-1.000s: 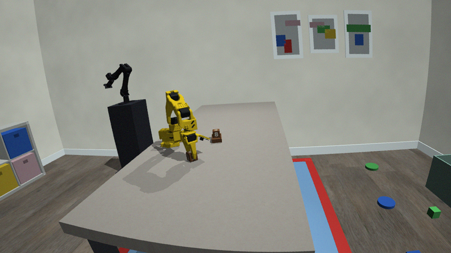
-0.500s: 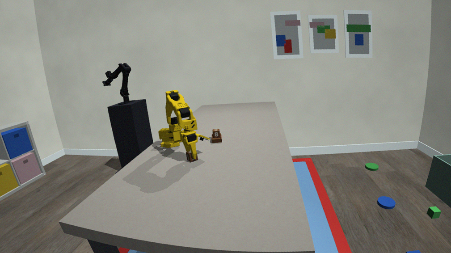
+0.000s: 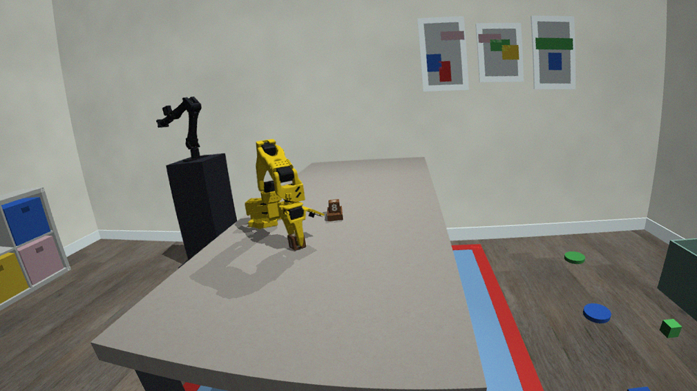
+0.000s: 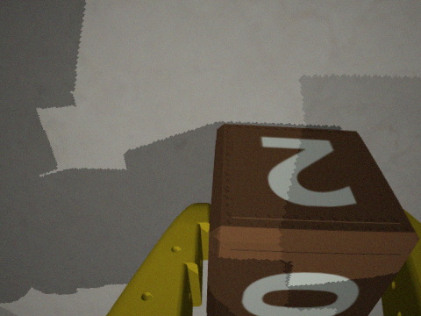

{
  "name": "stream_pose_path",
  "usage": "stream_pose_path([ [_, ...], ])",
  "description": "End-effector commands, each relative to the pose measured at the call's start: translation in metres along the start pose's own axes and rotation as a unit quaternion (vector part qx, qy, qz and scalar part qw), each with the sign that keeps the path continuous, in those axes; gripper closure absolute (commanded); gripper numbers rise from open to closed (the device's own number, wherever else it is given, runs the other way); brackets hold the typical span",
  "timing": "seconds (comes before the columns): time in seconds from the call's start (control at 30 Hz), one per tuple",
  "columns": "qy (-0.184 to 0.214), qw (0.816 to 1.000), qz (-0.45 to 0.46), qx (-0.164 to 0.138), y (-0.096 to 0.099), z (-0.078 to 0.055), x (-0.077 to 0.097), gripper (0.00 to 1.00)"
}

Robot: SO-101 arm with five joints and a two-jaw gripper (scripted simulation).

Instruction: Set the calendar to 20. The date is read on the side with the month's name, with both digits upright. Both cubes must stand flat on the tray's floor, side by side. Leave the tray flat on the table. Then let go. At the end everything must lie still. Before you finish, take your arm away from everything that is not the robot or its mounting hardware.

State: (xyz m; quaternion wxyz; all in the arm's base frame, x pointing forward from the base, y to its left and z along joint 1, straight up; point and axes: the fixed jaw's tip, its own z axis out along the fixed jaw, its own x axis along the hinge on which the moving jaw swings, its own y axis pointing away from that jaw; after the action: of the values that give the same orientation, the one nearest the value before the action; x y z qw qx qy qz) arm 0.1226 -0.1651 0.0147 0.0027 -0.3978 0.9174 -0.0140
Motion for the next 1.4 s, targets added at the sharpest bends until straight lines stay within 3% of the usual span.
stream_pose_path([
  [0.0,0.002,1.000,0.009,0.015,-0.003,-0.003,0.003,0.80],
  [0.6,0.002,1.000,0.009,0.015,-0.003,-0.003,0.003,0.66],
  [1.03,0.002,1.000,0.009,0.015,-0.003,-0.004,0.003,0.64],
  [1.2,0.002,1.000,0.009,0.015,-0.005,-0.013,0.003,0.64],
  [1.37,0.002,1.000,0.009,0.015,-0.006,-0.029,0.003,0.64],
])
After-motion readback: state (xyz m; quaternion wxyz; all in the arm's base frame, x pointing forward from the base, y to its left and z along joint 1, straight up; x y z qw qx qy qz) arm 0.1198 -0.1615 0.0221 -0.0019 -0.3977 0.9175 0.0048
